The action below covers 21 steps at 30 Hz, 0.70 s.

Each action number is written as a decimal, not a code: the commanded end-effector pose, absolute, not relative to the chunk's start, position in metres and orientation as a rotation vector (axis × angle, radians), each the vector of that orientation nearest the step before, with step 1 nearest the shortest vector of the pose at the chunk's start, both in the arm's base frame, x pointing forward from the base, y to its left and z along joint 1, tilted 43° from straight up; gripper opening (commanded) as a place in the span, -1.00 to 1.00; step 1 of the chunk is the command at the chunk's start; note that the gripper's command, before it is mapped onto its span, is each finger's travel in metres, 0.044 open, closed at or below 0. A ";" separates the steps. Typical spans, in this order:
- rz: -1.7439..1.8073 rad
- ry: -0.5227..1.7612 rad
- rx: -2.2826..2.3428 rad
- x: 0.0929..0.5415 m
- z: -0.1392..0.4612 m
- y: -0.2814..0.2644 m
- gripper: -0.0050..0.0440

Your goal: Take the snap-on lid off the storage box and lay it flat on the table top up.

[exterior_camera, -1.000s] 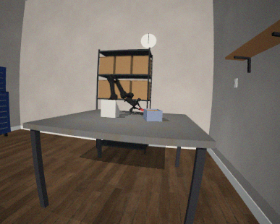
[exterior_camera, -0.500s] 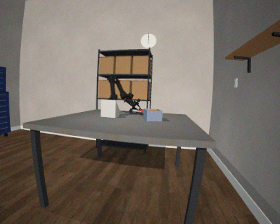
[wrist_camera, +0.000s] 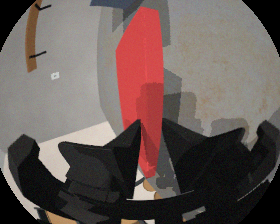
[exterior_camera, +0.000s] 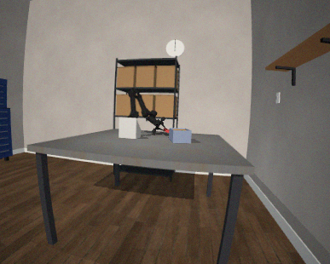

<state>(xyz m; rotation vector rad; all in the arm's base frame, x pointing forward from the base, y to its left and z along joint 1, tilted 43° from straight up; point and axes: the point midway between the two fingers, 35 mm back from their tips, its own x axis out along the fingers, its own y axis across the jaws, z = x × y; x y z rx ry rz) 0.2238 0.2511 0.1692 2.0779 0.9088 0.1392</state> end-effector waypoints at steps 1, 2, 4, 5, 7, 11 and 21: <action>0.126 0.905 2.078 0.224 0.165 0.252 -0.33; 0.126 0.905 2.078 0.224 0.164 0.252 -0.32; 0.126 0.905 2.078 0.224 0.164 0.252 -0.32; 0.126 0.905 2.078 0.224 0.163 0.253 -0.32; 0.126 0.905 2.078 0.224 0.163 0.253 -0.32; 0.126 0.905 2.078 0.223 0.161 0.254 -0.31; 0.126 0.905 2.078 0.222 0.158 0.256 -0.28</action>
